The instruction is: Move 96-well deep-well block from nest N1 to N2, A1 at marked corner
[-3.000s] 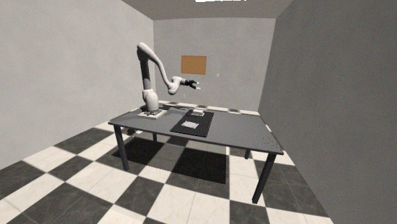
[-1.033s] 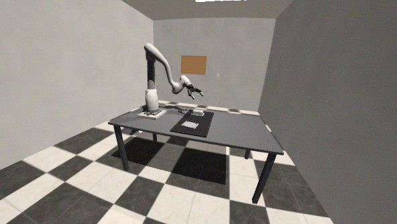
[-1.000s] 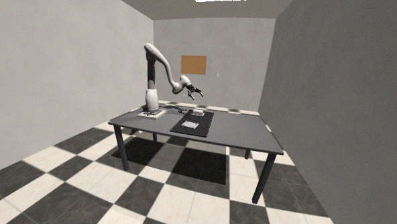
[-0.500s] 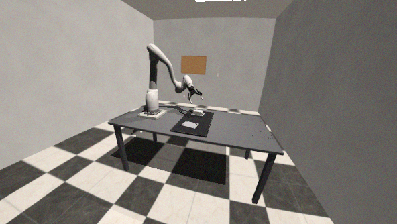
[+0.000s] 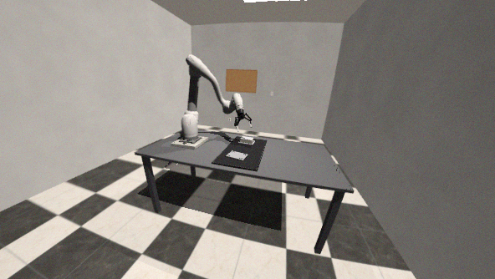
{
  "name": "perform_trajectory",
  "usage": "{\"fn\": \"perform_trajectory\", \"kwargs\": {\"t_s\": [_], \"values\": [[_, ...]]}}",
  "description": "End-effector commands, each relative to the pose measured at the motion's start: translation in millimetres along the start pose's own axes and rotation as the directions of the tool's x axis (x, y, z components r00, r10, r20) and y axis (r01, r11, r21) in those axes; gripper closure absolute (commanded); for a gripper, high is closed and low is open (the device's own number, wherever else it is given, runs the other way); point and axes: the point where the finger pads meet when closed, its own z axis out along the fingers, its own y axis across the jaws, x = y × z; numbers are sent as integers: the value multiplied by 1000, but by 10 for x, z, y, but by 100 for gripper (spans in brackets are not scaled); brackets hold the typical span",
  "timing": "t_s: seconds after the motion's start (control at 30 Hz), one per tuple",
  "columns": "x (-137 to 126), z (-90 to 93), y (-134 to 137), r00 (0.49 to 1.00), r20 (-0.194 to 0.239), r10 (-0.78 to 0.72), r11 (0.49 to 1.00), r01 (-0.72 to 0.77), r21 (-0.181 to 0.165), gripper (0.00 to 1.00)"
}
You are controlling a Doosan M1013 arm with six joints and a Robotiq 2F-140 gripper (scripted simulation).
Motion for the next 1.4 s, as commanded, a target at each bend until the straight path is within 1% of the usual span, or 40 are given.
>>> {"fn": "perform_trajectory", "kwargs": {"t_s": [0.0, 0.1, 0.13, 0.3, 0.37, 0.5, 0.6, 0.67, 0.73, 0.83, 0.87, 0.93, 0.97, 1.07, 1.17, 1.27, 1.37], "values": [[55, 71, -71, 996, -11, 94, 995, -93, 44, 0], [55, 71, -71, 983, -17, 183, 980, -181, 88, 0], [87, 98, -98, 977, -17, 213, 972, -210, 102, 0], [169, 158, -160, 934, -10, 357, 920, -350, 174, 0], [169, 158, -160, 934, -10, 357, 920, -350, 174, 0], [219, 188, -189, 885, 7, 466, 860, -455, 229, 0], [316, 229, -224, 840, 26, 543, 805, -529, 268, 0], [316, 229, -224, 806, 41, 591, 764, -575, 293, 0], [410, 257, -239, 770, 59, 636, 719, -618, 317, 0], [420, 260, -241, 710, 88, 698, 646, -679, 349, 0], [469, 270, -239, 690, 99, 717, 620, -697, 359, 0], [469, 270, -239, 690, 99, 717, 620, -697, 359, 0], [518, 280, -237, 668, 111, 736, 594, -715, 369, 0], [531, 282, -237, 601, 147, 786, 511, -764, 395, 0], [645, 297, -212, 530, 187, 827, 422, -805, 416, 0], [645, 297, -212, 456, 229, 860, 330, -839, 434, 0], [761, 306, -164, 381, 274, 883, 234, -864, 445, 0]]}}
